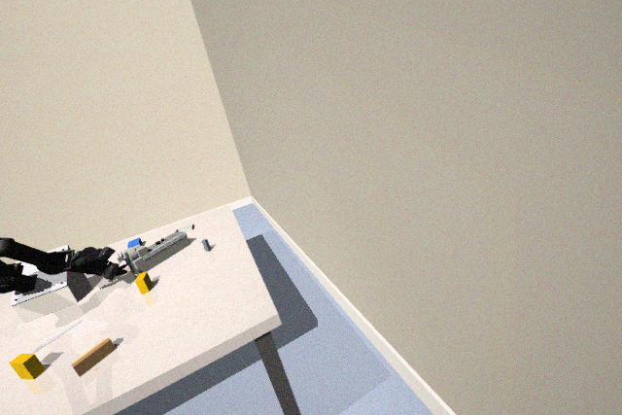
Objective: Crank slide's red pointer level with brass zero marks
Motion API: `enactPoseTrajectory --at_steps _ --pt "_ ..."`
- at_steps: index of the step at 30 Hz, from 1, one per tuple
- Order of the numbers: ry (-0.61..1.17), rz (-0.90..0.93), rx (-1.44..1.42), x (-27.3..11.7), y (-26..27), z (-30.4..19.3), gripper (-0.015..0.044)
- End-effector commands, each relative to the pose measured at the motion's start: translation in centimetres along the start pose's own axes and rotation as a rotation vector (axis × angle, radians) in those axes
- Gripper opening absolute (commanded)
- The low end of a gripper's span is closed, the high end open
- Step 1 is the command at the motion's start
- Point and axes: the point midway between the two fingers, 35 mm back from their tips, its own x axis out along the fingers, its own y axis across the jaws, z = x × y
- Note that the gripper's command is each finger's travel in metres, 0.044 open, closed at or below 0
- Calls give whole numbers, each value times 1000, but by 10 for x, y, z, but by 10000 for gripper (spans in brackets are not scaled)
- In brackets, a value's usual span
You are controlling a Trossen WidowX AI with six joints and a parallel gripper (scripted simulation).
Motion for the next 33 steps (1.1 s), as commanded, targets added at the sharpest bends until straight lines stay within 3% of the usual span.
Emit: enactPoseTrajectory --at_steps 1,33 --pt "-5 24 -9 -1 9 1 0" --pt "-5 25 -9 -3 13 2 0"
